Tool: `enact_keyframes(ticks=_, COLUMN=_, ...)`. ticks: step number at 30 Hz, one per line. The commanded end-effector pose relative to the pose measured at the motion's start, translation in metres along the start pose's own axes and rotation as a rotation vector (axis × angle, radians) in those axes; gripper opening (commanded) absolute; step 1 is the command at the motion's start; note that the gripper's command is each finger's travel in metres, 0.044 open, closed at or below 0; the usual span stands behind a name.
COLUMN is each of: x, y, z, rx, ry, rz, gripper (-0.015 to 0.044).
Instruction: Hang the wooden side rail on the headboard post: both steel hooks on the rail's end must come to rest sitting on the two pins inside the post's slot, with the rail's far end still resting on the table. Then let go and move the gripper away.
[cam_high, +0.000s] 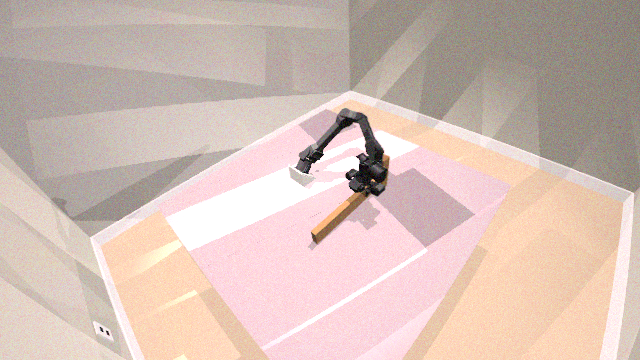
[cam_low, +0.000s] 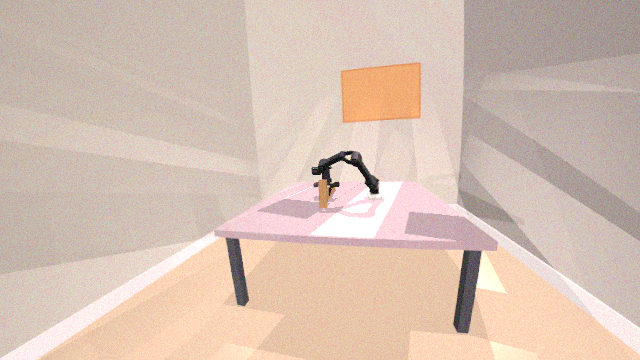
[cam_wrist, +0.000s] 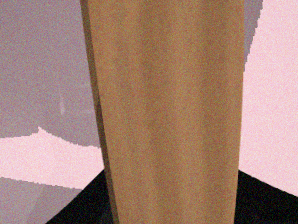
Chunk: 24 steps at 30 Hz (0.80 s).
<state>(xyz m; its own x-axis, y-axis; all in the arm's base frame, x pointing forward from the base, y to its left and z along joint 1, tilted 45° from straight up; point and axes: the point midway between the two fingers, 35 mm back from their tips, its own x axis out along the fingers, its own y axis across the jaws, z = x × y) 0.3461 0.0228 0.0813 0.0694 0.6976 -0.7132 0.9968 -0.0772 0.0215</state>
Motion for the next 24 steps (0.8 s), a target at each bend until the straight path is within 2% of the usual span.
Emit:
enact_keyframes(ticks=1, x=-0.0034, y=0.0014, z=-0.0006, rx=0.003, ry=0.000, rz=0.009, gripper=0.0000)
enact_keyframes(ticks=24, x=-0.0024, y=0.0009, z=-0.0031, rx=0.003, ry=0.000, rz=0.009, gripper=0.0000)
